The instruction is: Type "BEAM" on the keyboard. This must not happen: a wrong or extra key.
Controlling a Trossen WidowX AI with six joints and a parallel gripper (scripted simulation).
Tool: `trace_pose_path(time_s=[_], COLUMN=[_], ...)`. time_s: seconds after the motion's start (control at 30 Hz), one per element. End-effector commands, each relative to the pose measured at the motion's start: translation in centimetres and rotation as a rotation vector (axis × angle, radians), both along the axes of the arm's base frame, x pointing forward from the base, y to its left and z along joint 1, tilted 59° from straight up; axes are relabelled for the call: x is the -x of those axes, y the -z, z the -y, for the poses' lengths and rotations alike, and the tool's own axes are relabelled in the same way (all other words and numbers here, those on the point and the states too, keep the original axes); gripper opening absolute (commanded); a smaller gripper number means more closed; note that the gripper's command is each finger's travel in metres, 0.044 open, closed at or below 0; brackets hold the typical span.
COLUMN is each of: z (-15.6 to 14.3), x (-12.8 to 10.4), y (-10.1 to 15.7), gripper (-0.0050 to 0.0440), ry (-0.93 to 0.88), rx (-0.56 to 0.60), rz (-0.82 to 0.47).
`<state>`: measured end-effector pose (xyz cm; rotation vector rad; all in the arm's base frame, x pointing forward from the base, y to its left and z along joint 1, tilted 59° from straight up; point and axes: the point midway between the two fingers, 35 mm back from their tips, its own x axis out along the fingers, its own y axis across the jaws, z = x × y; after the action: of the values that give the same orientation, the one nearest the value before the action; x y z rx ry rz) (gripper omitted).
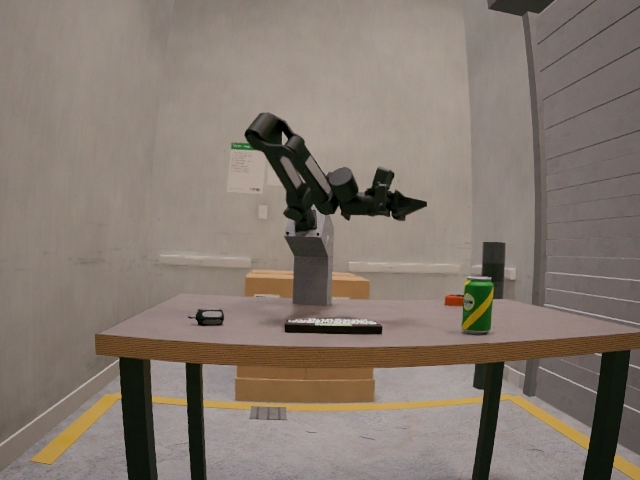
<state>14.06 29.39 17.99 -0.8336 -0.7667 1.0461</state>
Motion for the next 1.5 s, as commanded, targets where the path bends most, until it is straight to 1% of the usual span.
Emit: trace_pose_path(time_s=[0.0,0.53,0.6,0.67,0.7,0.73,1.0,1.03,1.1,1.13,1.17,1.27,1.47], z=[0.0,0.0,-0.2,-0.5,-0.4,-0.3,0.3,0.5,0.5,0.7,1.1,1.8,3.6], x=[0.0,0.0,-1.0,-3.5,-5.2,-6.0,-9.7,-10.3,-10.3,-10.7,-11.9,-13.3,-15.6], y=[-0.2,-0.2,0.0,0.9,0.4,-0.2,1.0,1.2,1.2,2.2,1.5,2.2,2.9], gripper=[0.0,0.0,0.0,-0.0001,-0.0001,-0.0002,-0.0005,-0.0013,-0.0013,-0.002,-0.0027,-0.005,-0.005], ry=[-0.001,-0.001,0.034,0.123,0.189,0.221,0.39,0.416,0.416,0.452,0.504,0.59,0.763], rx=[-0.006,-0.006,-0.002,0.019,-0.019,-0.047,-0.056,-0.06,-0.06,-0.028,-0.079,-0.088,-0.134], rz=[0.004,0.004,-0.047,-0.186,-0.259,-0.291,-0.493,-0.521,-0.521,-0.564,-0.607,-0.685,-0.814])
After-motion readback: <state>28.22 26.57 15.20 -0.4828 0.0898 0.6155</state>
